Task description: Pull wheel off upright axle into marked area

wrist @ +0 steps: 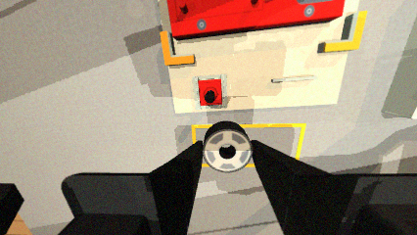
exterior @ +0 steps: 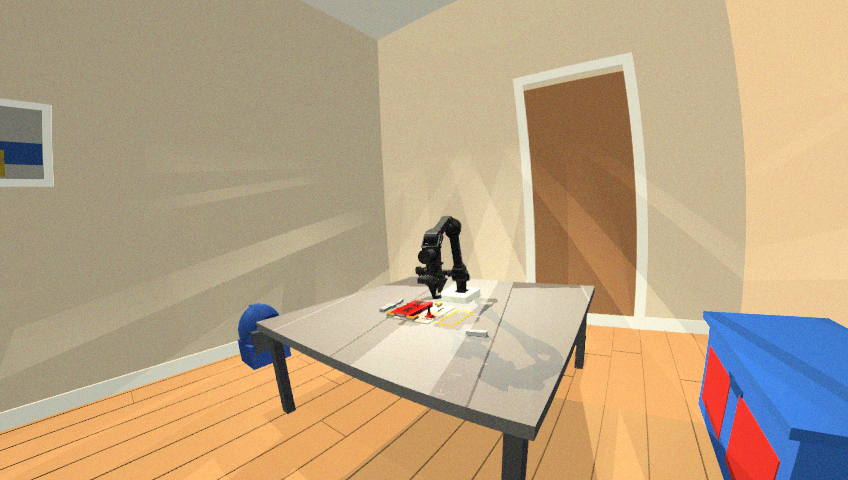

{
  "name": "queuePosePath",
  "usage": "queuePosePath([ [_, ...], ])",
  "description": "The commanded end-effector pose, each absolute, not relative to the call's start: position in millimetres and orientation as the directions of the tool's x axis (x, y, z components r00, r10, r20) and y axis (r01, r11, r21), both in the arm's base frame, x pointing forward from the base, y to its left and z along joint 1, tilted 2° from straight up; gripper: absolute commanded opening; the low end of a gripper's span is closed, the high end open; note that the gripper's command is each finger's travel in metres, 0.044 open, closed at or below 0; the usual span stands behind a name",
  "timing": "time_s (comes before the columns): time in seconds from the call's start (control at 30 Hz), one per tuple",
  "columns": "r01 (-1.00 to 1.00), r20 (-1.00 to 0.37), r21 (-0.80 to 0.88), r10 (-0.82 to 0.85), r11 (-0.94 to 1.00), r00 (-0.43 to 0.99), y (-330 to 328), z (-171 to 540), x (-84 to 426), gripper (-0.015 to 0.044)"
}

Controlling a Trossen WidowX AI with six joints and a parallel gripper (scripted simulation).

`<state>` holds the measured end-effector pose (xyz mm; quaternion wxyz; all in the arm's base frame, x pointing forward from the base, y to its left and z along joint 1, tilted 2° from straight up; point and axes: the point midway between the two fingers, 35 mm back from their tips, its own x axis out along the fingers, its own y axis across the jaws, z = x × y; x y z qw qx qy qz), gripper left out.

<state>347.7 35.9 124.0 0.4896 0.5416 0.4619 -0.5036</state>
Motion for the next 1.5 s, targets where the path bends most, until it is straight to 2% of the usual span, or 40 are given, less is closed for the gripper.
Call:
queuePosePath([
  [0.0,0.994,-0.998,0.059,0.006,-0.096,0.059,50.6,122.7,339.6,0.0000],
  [0.5,0.994,-0.998,0.059,0.013,-0.095,0.060,101.6,125.8,311.1,0.0000],
  [0.97,0.994,-0.998,0.058,0.013,-0.095,0.060,104.1,103.5,311.4,0.0000],
  [1.47,0.994,-0.998,0.058,0.013,-0.095,0.060,105.0,24.9,315.8,0.0000],
])
